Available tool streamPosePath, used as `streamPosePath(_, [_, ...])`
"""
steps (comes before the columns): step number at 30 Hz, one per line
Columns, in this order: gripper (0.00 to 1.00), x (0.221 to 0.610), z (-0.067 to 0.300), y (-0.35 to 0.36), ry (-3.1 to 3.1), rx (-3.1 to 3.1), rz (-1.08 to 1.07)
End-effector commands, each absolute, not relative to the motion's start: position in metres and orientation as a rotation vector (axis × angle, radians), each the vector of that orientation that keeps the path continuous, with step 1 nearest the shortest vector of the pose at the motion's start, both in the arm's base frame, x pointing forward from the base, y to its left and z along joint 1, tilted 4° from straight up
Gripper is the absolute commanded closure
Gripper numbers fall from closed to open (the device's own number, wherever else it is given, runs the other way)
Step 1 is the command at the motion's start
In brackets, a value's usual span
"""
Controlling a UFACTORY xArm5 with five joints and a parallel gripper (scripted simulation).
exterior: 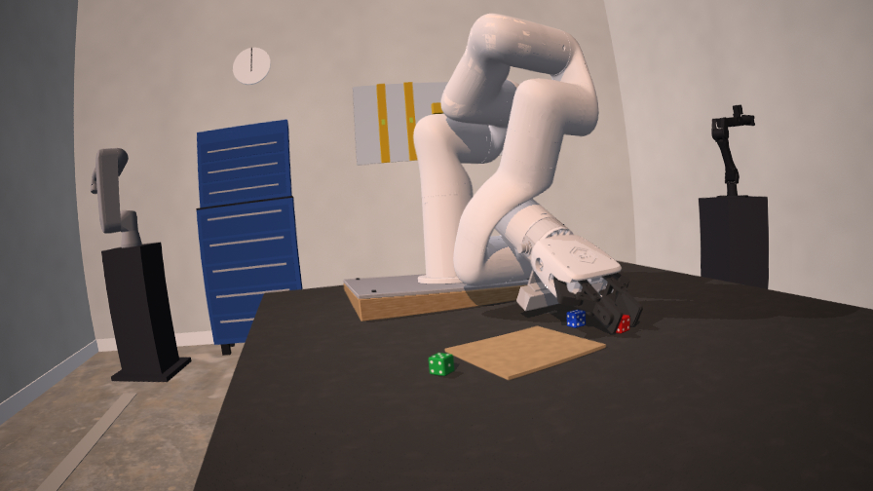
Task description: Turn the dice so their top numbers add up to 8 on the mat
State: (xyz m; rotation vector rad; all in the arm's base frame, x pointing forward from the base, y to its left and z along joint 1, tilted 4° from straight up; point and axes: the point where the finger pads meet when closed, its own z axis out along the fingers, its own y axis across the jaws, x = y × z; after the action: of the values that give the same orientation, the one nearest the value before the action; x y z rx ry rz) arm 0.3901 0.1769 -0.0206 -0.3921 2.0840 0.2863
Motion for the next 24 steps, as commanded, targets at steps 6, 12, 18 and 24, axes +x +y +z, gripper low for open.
streamPosePath(6, [0.64, 0.385, -0.016, 0.174, 2.082, -0.391, 0.286])
streamPosePath(12, [0.64, 0.368, -0.005, 0.166, 2.082, -0.391, 0.285])
streamPosePath(18, [0.64, 0.358, 0.002, 0.161, 2.082, -0.390, 0.284])
streamPosePath(24, [0.64, 0.352, 0.006, 0.158, 2.082, -0.390, 0.284])
